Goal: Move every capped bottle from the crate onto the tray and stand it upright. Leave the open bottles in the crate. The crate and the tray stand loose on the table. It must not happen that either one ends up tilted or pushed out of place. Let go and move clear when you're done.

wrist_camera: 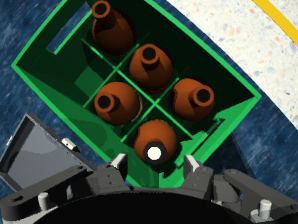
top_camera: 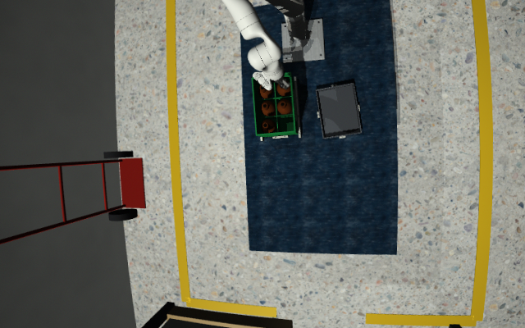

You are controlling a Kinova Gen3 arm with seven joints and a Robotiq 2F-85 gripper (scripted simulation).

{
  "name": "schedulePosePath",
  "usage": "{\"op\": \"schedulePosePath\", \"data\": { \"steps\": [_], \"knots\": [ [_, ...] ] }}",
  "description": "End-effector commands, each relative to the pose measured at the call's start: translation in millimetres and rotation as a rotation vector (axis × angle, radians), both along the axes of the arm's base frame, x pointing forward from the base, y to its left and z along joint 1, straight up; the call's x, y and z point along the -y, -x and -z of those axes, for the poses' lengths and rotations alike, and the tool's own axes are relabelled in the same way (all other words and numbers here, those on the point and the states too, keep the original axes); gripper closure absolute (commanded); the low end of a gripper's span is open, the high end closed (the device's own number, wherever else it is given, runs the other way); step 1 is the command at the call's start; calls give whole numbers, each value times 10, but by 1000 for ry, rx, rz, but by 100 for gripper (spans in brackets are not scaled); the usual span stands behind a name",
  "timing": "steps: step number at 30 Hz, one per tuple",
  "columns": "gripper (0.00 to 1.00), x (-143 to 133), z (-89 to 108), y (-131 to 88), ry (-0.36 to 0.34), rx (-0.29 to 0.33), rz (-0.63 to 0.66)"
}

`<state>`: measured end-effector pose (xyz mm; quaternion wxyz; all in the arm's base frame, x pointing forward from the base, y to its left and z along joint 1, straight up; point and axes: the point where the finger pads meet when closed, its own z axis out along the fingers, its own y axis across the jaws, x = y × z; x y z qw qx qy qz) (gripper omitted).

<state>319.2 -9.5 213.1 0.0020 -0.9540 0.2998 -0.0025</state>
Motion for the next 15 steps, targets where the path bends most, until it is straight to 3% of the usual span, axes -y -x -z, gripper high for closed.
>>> {"op": "schedulePosePath", "data": {
  "steps": [1, 15],
  "knots": [
    [40, 44, 12, 16, 4, -2, -49],
    [40, 41, 13, 14, 4, -2, -68]
  ]
}}
